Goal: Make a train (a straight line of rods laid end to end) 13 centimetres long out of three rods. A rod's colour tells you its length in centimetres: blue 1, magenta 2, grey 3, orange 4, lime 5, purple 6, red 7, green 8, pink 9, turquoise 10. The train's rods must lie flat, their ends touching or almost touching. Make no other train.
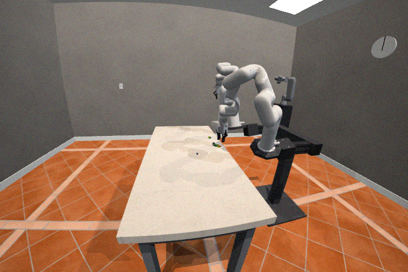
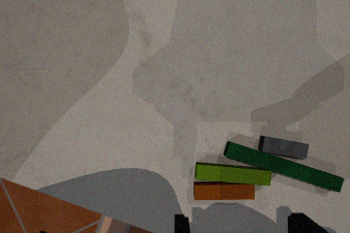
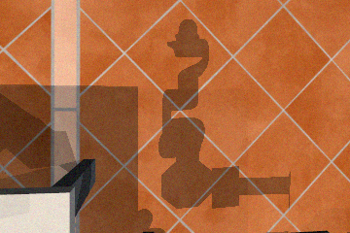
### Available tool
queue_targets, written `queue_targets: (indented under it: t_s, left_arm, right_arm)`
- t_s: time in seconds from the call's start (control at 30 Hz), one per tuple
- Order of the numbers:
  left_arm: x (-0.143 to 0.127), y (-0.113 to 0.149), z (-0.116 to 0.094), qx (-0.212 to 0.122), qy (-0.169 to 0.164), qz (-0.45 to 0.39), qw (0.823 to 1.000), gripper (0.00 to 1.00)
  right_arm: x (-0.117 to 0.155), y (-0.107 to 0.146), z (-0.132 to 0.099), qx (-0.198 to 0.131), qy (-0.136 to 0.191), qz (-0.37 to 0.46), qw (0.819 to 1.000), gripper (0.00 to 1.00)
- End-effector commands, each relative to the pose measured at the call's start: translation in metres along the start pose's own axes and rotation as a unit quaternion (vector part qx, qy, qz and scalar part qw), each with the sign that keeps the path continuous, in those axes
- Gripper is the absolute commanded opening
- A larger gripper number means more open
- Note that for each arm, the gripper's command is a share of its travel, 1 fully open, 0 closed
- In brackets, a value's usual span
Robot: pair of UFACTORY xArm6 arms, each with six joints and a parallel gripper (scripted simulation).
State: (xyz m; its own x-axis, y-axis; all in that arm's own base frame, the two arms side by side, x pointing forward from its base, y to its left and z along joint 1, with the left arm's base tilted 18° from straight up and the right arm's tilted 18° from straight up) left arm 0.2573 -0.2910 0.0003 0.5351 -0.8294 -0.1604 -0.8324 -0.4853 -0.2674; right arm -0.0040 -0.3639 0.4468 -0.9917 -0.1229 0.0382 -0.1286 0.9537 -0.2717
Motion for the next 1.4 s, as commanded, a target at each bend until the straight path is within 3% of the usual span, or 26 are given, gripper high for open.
queue_targets:
  t_s: [0.0,0.7,1.37]
  left_arm:
    - [0.001,0.0,0.004,0.0,0.002,0.0,1.0,0.6]
    - [0.002,0.0,0.027,0.0,0.002,0.0,1.0,0.6]
    - [0.002,0.0,0.03,0.0,0.002,0.0,1.0,0.6]
  right_arm:
    - [0.0,0.0,-0.001,0.002,0.0,0.0,1.0,1.0]
    - [0.0,0.0,-0.001,0.002,0.0,0.0,1.0,1.0]
    - [0.0,0.0,-0.001,0.002,0.0,0.0,1.0,1.0]
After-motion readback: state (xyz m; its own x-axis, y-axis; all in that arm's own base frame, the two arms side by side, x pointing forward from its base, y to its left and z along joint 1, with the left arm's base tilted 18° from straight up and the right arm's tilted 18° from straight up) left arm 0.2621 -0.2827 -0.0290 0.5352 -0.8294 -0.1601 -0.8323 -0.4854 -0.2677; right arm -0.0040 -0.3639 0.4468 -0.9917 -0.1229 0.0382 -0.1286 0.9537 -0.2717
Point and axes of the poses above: on each arm, the point where the finger pads meet when closed, its own z axis out along the fingers, its own x axis across the jaws, y = z × x, the point moved 9 cm from there along -z, back along the fingers, and after that the axes turned 8 degrees about -z, right-handed, at the moved point
